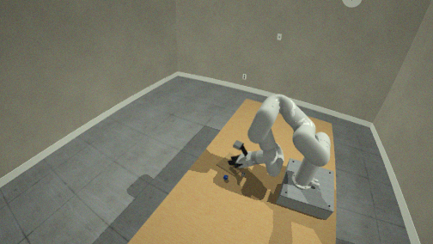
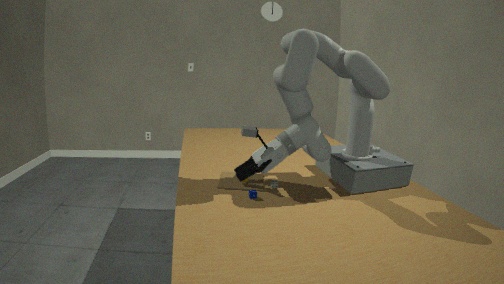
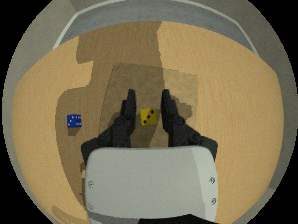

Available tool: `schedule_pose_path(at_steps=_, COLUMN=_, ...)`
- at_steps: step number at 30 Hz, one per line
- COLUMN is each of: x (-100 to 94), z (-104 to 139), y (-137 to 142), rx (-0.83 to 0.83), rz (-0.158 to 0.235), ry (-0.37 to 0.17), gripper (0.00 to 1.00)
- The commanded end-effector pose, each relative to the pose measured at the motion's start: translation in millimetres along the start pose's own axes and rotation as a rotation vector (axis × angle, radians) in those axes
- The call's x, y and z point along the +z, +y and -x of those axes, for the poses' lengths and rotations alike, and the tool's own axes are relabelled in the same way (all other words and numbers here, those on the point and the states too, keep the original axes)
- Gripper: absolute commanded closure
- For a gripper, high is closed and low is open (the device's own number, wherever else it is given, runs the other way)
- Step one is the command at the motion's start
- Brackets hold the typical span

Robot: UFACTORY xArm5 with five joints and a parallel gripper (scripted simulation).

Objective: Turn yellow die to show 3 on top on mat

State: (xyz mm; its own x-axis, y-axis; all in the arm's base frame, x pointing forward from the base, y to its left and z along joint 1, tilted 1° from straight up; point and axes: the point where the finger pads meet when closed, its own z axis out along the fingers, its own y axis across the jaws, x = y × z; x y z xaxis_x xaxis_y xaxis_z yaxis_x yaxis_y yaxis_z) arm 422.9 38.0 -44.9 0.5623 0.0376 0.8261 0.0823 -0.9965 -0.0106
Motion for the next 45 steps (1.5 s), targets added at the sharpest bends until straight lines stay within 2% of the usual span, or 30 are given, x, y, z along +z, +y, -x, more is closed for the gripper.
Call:
schedule_pose_path(at_steps=1, x=-0.1, z=-1, y=0, rx=0.000, rz=0.000, ry=0.002, gripper=0.64)
schedule_pose_path(at_steps=34, x=-0.9, z=-1, y=0, rx=0.000, rz=0.000, ry=0.002, gripper=0.64)
schedule_pose_path(at_steps=39, x=-10.3, z=-1, y=0, rx=0.000, rz=0.000, ry=0.002, gripper=0.64)
schedule_pose_path(at_steps=45, x=-32.3, z=-1, y=0, rx=0.000, rz=0.000, ry=0.002, gripper=0.64)
